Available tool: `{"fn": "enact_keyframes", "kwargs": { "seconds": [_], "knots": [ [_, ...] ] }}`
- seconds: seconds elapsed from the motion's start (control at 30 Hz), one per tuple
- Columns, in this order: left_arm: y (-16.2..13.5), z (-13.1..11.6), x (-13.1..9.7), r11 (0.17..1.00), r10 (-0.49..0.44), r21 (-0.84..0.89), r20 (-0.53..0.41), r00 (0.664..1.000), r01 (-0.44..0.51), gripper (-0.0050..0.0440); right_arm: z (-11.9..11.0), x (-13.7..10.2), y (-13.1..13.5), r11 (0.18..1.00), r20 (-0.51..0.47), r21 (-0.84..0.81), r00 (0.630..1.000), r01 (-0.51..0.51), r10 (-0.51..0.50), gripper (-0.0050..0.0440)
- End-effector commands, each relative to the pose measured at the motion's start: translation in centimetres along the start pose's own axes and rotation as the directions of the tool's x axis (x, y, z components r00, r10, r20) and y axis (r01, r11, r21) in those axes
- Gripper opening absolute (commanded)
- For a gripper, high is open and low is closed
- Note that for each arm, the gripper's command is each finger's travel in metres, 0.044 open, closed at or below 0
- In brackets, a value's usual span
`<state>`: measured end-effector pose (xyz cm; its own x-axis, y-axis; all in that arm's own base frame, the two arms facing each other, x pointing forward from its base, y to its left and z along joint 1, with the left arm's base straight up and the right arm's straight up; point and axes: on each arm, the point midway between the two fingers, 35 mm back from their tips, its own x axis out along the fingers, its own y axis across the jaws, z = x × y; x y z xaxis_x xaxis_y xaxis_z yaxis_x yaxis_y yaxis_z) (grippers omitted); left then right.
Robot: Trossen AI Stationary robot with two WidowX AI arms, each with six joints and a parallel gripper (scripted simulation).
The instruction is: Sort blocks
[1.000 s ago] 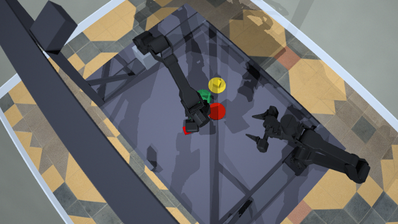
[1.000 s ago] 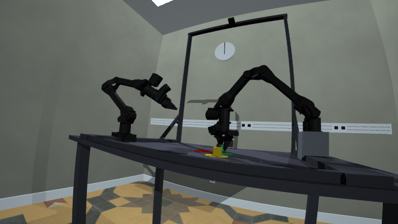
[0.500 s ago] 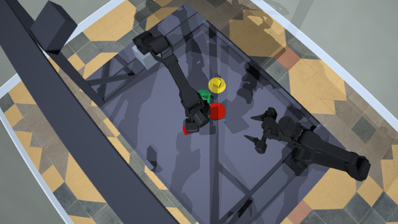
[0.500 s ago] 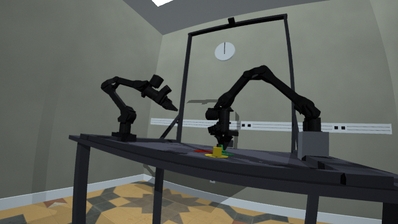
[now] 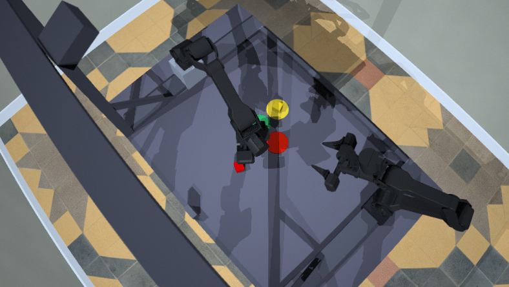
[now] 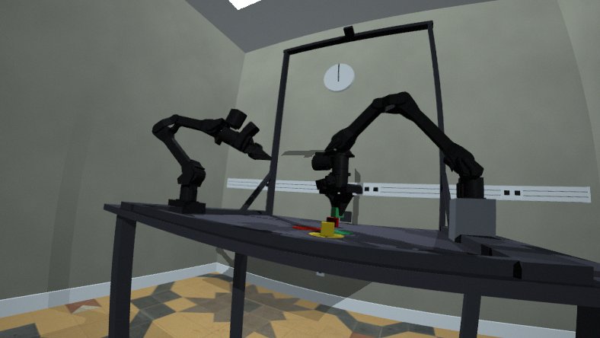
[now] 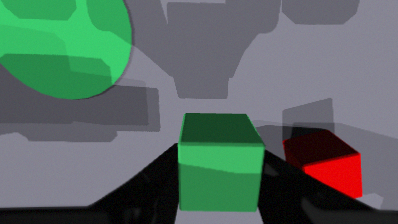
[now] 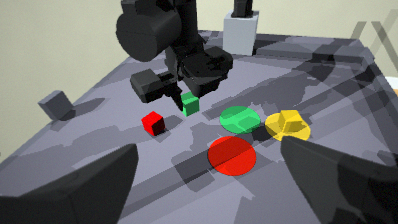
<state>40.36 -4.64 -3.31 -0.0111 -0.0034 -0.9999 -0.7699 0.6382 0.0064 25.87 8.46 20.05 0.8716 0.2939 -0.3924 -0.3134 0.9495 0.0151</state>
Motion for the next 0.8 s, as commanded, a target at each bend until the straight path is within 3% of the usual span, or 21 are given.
{"fn": "enact_keyframes", "kwargs": {
  "seconds": [0.0,0.23,0.47,0.77],
  "knots": [
    [1.5,1.3,-2.3,1.0,-0.031,-0.002,0.03,0.999,0.031,0.0121,2.0,-0.4,-1.1,0.998,0.043,0.03,0.997,0.059,-0.06,0.04],
    [4.9,3.5,-3.3,1.0,-0.03,-0.001,0.026,0.999,0.03,0.0121,2.2,-0.5,-2.2,0.992,0.034,0.053,0.993,0.11,-0.112,0.04],
    [7.7,4.8,0.6,1.0,-0.007,-0.001,0.004,1.0,0.007,0.0121,1.6,-0.5,-3.3,0.985,-0.004,0.073,0.987,0.159,-0.159,0.04],
    [9.1,5.5,2.5,1.0,-0.006,-0.001,0.005,1.0,0.006,0.0121,-0.2,-0.1,-4.0,0.979,-0.057,0.079,0.982,0.185,-0.181,0.04]
  ]
}}
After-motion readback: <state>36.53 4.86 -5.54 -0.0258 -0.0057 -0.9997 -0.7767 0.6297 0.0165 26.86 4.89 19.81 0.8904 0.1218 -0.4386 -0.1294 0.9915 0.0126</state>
